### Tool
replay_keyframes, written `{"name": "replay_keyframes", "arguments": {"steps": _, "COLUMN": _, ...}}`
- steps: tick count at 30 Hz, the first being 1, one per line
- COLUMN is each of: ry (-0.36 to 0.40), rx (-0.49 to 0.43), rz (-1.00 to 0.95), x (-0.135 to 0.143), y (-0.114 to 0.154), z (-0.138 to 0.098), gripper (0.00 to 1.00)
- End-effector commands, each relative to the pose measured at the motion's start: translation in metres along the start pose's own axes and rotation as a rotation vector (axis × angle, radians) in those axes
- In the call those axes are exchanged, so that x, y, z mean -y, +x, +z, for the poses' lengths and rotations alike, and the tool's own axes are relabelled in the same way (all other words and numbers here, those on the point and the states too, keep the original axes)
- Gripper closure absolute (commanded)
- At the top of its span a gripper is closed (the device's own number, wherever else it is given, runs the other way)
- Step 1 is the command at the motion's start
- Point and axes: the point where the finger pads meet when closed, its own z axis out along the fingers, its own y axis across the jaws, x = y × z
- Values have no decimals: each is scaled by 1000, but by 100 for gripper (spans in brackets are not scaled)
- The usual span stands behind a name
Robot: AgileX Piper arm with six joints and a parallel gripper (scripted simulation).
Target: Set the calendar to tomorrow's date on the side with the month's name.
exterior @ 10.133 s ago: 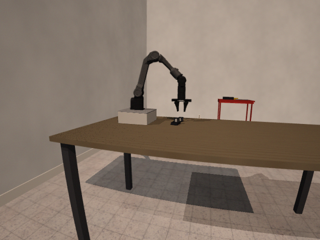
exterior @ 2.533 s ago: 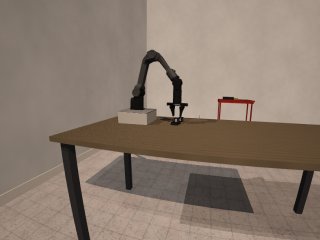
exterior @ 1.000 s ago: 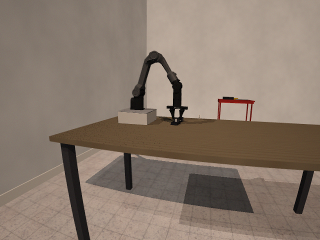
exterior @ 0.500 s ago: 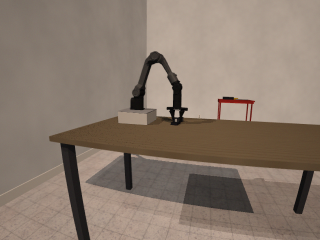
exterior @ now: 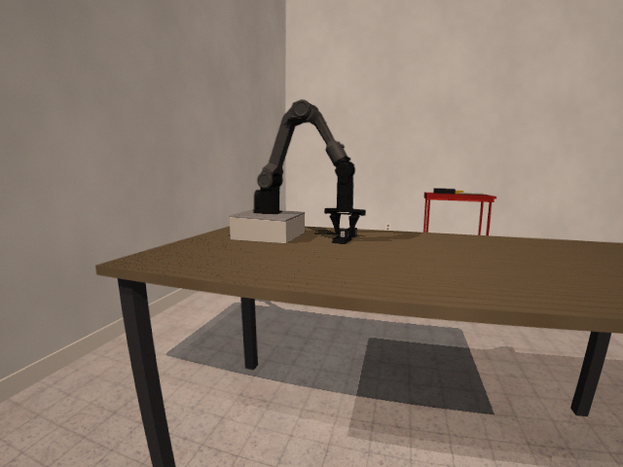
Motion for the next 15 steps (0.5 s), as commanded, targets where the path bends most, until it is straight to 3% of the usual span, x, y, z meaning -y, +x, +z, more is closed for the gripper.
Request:
{"name": "replay_keyframes", "arguments": {"steps": 1, "ry": 1, "rx": 1, "rz": 1, "x": 0, "y": 0, "z": 1, "gripper": 36}}
{"name": "replay_keyframes", "arguments": {"steps": 14, "ry": 1, "rx": 1, "rz": 1, "x": 0, "y": 0, "z": 1, "gripper": 36}}
{"name": "replay_keyframes", "arguments": {"steps": 15, "ry": 1, "rx": 1, "rz": 1, "x": 0, "y": 0, "z": 1, "gripper": 62}}
